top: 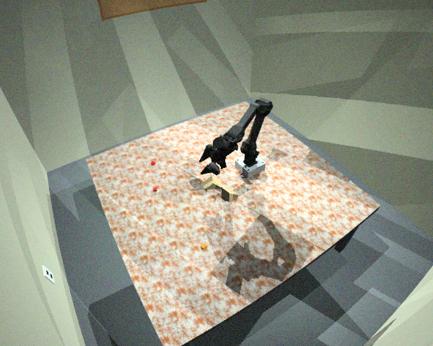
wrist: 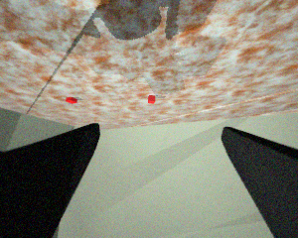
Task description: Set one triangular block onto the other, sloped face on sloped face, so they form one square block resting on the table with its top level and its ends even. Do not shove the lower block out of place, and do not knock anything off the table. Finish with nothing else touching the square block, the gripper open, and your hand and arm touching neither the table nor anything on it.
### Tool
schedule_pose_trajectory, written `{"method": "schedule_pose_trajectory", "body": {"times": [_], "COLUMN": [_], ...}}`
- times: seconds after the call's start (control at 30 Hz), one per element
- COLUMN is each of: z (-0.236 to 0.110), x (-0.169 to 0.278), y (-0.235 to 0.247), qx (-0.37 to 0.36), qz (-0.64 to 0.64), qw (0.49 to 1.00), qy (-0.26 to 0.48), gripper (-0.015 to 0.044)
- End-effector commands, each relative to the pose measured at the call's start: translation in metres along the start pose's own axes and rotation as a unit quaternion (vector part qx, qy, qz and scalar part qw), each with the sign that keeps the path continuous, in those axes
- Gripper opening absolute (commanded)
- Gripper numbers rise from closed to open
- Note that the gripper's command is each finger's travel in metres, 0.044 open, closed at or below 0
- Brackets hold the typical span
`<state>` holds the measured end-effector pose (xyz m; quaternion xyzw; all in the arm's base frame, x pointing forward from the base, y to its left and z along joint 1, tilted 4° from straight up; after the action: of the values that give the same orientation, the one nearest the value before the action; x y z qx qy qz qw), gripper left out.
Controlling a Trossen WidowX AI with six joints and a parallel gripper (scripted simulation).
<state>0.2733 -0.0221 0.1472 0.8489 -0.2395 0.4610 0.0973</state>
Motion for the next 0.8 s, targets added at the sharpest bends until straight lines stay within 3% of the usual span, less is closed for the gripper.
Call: {"method": "schedule_pose_trajectory", "body": {"times": [0.0, 0.33, 0.77], "z": [0.006, 0.039, 0.059], "x": [0.001, 0.0, 0.001], "y": [-0.003, -0.006, 0.004], "qx": [-0.005, -0.027, -0.006], "qz": [-0.017, -0.076, 0.002], "qw": [0.999, 0.946, 0.778], "qy": [-0.036, -0.313, -0.628], "gripper": [0.044, 0.044, 0.044]}}
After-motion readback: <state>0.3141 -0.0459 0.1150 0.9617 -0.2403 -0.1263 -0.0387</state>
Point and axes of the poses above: the point midway between the two fingers, 35 mm back from their tips, its own z axis out along the fingers, its own y axis across the jaws, x = y × z, the point moved 1 cm from there along -z, back along the fingers, and after that the axes turned 2 degrees about z, right-handed, at the moved point
